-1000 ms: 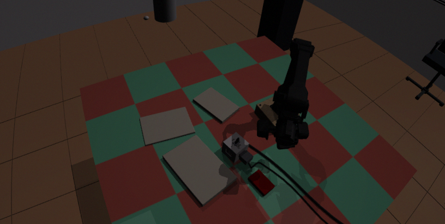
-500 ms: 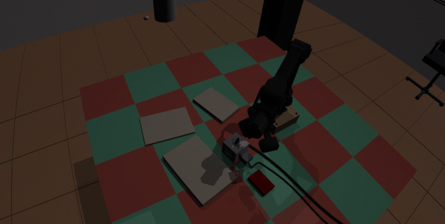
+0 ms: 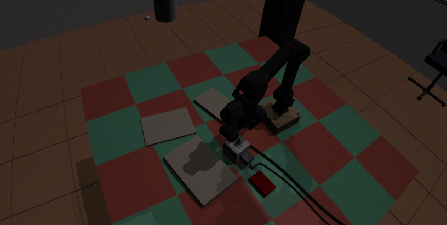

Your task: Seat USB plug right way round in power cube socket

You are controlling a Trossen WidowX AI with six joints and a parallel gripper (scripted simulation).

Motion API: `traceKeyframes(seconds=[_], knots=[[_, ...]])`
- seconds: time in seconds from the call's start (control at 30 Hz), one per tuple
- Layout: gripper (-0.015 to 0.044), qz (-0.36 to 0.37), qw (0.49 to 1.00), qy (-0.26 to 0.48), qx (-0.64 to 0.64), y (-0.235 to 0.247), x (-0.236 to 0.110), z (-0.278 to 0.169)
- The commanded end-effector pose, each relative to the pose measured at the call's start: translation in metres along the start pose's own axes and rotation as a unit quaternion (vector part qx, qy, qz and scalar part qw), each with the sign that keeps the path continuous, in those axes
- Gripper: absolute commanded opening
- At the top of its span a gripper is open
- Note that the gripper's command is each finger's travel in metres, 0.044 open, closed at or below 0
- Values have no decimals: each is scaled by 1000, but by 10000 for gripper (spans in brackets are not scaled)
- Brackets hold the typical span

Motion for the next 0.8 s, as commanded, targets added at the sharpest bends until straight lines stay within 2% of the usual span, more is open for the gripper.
traceKeyframes(seconds=[0.0, 0.77], knots=[[440, 2, 1000, -1, 18, 2, 0, 1], [440, 2, 1000, -1, 18, 2, 19, 1]])
Point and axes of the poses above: the point midway between the two fingers, 35 mm back from their tips, its own x axis out along the fingers, its own y axis across the jaws, z = x × y, the point moved 5 cm from there along -x, back along the fingers, and after that the axes turned 11 degrees about x, right-handed, at the moved point
